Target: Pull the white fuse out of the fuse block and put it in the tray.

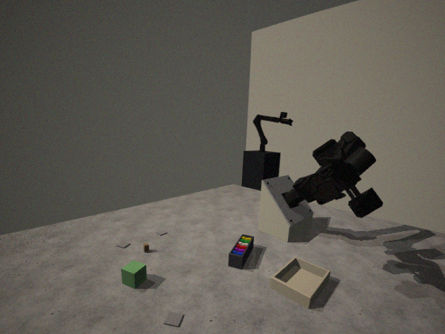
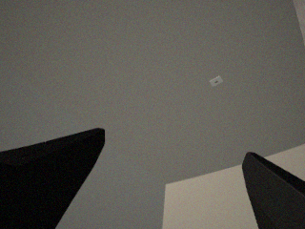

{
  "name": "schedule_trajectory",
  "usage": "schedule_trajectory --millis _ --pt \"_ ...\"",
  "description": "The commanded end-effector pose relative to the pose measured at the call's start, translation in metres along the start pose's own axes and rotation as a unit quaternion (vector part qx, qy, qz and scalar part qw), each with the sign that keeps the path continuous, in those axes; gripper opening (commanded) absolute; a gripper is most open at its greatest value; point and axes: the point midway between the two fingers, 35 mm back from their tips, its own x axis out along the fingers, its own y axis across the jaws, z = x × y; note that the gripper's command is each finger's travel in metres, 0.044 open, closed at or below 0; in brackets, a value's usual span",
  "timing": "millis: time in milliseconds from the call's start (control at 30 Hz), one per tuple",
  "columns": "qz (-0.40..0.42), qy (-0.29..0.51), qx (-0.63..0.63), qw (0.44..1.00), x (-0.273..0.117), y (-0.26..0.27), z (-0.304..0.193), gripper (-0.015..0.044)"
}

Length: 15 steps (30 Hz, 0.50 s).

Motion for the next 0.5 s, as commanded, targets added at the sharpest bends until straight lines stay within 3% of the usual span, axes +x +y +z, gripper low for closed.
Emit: schedule_trajectory --millis 0,200,367,467 --pt "-0.002 -0.006 -0.009 1.000 0.001 0.000 0.003 0.0374" --pt "-0.098 -0.188 -0.251 0.944 0.027 -0.005 0.091 0.0216" --pt "-0.241 -0.323 -0.392 0.827 0.018 0.006 0.175 0.0085" --pt "-0.345 -0.376 -0.429 0.746 -0.001 0.015 0.219 0.0071"
